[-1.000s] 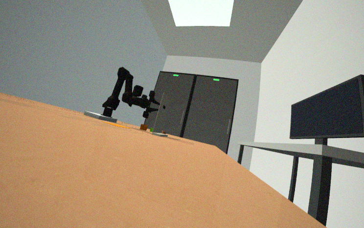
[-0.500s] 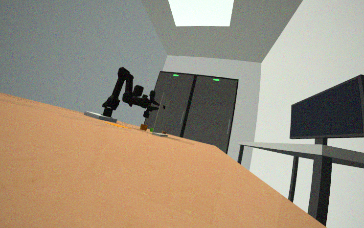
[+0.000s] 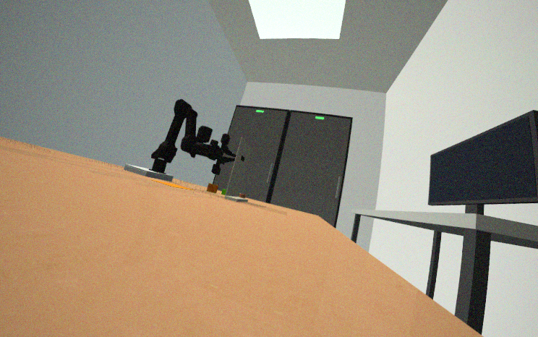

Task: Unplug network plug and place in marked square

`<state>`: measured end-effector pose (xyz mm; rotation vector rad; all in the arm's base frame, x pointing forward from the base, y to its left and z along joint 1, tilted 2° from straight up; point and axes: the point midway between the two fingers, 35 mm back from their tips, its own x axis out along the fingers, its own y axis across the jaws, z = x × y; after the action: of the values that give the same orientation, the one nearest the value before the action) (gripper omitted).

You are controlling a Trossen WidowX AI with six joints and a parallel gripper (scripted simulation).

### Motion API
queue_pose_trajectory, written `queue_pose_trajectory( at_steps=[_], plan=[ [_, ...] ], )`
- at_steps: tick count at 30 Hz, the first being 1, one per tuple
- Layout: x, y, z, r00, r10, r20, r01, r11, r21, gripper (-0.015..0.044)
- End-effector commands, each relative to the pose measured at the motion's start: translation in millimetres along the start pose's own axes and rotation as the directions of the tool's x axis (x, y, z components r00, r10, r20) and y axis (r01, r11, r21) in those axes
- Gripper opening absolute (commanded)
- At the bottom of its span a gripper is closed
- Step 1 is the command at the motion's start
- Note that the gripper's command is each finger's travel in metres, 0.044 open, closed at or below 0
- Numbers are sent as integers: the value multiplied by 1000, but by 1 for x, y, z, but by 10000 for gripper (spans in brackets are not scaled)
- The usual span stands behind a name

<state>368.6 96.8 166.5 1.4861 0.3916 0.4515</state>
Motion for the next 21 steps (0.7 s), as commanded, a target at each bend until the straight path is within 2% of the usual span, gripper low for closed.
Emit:
queue_pose_trajectory(
  at_steps=[1,21],
  plan=[
    [-2,-1,0,1000,-2,6,2,1000,0,0],
    [-14,-1,-4,1000,-3,6,3,1000,0,0]
  ],
)
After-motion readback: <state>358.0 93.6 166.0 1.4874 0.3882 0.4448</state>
